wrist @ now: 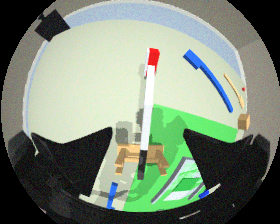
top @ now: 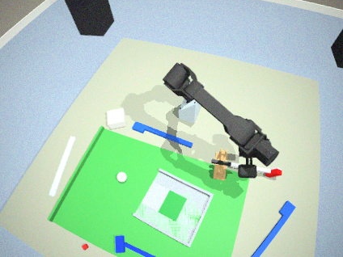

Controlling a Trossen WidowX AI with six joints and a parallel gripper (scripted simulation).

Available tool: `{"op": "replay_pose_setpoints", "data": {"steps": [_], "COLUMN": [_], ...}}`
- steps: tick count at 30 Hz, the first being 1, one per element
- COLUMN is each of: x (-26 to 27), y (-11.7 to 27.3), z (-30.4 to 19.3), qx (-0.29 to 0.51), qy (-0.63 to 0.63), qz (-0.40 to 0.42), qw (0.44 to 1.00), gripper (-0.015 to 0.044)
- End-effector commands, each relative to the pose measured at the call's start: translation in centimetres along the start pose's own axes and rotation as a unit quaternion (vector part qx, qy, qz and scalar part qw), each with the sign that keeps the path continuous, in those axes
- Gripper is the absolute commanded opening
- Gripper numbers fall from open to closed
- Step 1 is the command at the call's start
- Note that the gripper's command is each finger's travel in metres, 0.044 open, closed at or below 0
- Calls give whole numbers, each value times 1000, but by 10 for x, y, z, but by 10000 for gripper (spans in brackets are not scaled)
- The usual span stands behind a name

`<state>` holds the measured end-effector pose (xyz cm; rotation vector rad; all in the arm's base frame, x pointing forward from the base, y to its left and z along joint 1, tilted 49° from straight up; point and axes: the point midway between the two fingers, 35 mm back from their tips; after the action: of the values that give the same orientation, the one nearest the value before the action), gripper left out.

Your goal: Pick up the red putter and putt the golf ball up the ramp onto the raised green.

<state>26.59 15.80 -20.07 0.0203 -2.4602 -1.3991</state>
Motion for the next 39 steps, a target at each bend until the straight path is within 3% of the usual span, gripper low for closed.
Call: {"op": "replay_pose_setpoints", "data": {"steps": [1,19,39], "x": [7,7,9], "y": [-23,-69,-91], "z": [-13,-25,-31], "qx": [18,19,20], "qy": [-28,-29,-29], "qz": [12,12,12], "qw": [999,999,999], "gripper": [440,440,440]}}
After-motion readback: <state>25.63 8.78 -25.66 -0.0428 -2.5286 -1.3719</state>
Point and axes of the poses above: the point midway between the two fingers, 35 mm back from their tips, its own y axis back along the fingers, its own x axis across the jaws, z = x × y, and after that the axes turned 15 degrees about y, right-handed
